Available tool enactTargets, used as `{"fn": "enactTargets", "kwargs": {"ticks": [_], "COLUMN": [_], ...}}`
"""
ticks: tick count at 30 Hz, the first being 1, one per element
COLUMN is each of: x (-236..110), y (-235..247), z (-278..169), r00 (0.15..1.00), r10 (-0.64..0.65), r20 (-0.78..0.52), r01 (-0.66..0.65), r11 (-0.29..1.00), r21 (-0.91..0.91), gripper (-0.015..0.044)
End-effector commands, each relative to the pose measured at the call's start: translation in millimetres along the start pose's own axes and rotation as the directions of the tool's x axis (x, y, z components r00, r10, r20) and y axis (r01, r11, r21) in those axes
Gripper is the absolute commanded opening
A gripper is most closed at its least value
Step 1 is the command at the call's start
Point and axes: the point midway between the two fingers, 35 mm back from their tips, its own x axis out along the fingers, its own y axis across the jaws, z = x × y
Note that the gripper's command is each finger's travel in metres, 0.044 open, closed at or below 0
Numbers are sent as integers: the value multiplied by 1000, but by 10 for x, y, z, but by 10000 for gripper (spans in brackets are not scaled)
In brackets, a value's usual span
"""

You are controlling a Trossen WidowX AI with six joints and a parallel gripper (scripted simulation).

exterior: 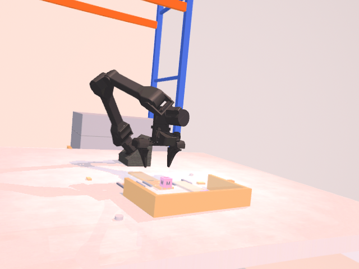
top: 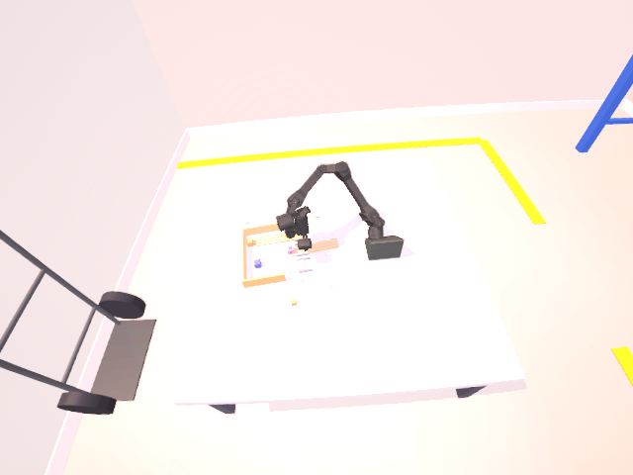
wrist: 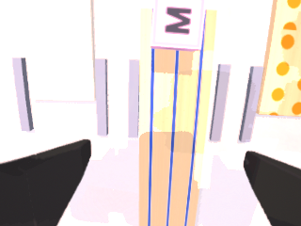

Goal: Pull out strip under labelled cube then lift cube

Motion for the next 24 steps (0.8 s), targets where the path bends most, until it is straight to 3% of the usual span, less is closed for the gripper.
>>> {"fn": "enactTargets", "kwargs": {"ticks": [1, 22, 24], "x": [-24, -111, -101], "y": [0, -11, -11], "z": [159, 734, 735], "r00": [1000, 1000, 1000], "r10": [-2, -2, -2], "r20": [4, 6, 6], "r01": [2, 2, 2], "r11": [1000, 1000, 1000], "r21": [-1, 1, 1], "gripper": [440, 440, 387]}}
